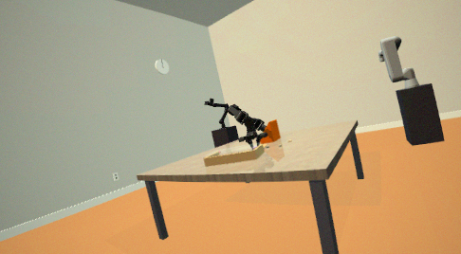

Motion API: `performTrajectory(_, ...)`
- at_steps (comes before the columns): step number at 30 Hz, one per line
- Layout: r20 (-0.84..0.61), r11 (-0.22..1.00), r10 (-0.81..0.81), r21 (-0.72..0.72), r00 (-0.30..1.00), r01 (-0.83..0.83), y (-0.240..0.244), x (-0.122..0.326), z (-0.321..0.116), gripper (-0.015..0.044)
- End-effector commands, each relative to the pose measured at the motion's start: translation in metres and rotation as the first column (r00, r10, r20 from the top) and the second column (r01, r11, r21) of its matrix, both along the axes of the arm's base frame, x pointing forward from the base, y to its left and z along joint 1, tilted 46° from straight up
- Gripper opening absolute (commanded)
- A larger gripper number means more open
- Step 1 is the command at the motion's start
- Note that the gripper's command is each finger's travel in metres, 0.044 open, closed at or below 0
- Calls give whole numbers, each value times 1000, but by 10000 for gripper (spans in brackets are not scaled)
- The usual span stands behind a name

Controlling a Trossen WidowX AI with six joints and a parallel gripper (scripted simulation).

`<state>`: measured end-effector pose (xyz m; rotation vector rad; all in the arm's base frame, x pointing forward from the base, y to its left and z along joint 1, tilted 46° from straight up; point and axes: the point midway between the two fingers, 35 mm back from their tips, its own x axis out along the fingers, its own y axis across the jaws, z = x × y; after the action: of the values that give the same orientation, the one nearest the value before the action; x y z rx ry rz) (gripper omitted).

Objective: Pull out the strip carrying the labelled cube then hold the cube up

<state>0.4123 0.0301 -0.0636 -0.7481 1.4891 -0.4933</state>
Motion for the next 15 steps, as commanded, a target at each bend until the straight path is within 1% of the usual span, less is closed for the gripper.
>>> performTrajectory(1,0,1000,0,0,1000,0,0,0,0,72)
performTrajectory(4,0,1000,0,0,1000,0,1,-2,2,0)
performTrajectory(15,-8,1000,3,-2,1000,-3,19,-47,26,0)
